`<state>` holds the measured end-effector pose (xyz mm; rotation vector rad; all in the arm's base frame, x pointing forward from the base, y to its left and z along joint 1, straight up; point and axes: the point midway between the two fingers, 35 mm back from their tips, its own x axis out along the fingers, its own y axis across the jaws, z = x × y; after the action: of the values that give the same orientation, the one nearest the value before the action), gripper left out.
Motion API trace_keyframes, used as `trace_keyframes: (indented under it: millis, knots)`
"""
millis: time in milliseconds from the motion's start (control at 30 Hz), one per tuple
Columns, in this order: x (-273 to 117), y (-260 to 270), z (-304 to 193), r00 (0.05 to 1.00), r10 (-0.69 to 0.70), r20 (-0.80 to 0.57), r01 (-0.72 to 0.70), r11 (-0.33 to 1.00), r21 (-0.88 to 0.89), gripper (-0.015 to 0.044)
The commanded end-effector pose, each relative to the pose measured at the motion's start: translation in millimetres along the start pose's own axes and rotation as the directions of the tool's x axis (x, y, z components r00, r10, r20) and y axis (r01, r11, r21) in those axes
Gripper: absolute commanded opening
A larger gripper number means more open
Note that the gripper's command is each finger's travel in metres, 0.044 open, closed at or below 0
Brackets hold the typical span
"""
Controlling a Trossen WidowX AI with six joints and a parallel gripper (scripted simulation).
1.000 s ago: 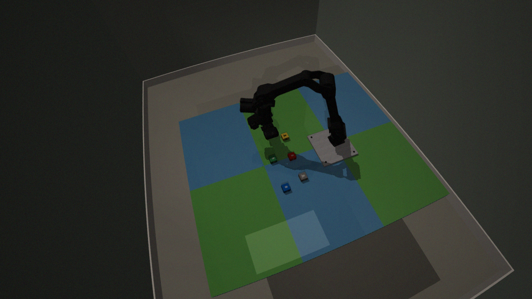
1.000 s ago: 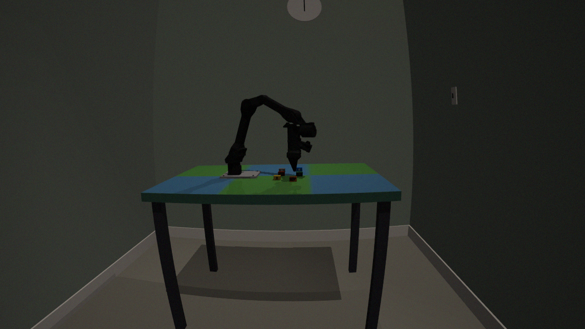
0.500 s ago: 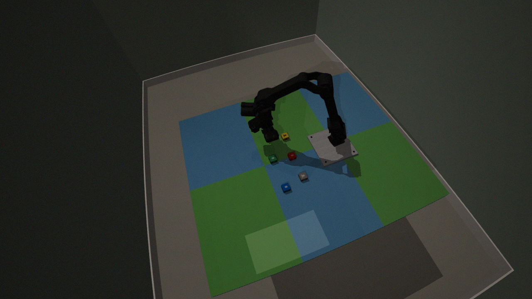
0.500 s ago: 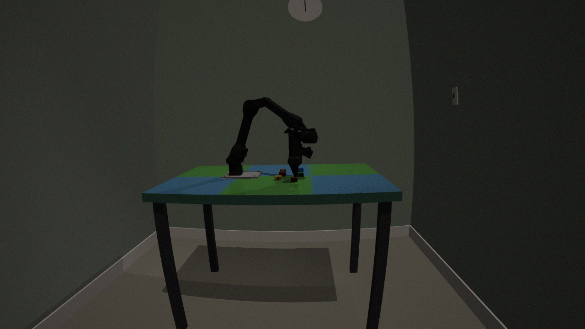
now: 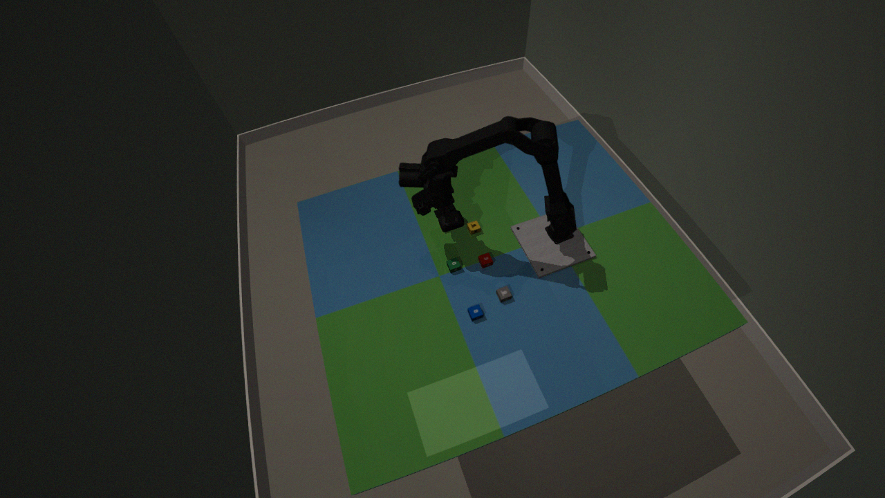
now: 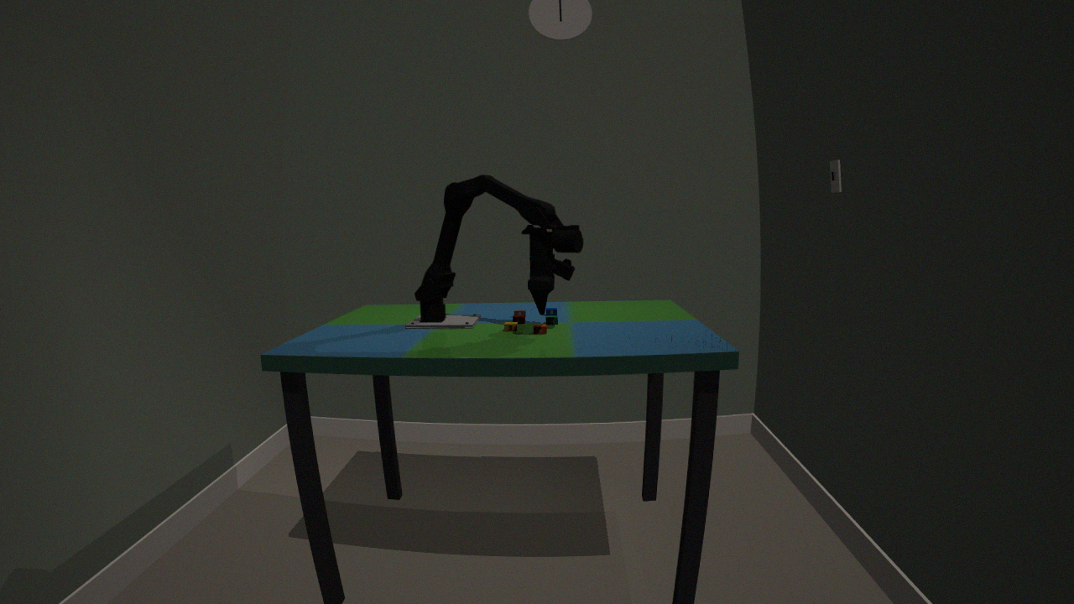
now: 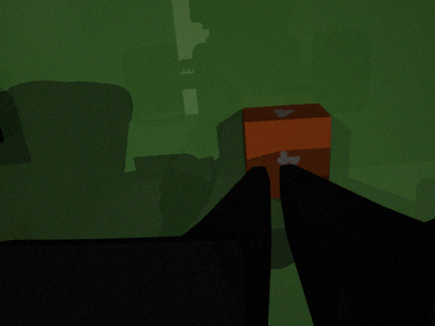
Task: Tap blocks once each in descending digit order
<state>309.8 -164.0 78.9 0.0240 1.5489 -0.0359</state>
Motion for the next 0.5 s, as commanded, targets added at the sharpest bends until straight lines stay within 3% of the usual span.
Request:
trace_keyframes:
  millis: [0,133,333,467]
  knots:
    - [-33,-2,3,1.0,-0.004,0.01,0.003,1.0,0.003,0.002]
    - [-78,0,0,1.0,-0.003,0.007,0.003,1.0,0.004,0.002]
    - [-80,3,0,1.0,-0.003,0.006,0.003,1.0,0.004,0.002]
    - [-84,66,-18,1.0,0.002,0.005,-0.002,1.0,0.004,0.002]
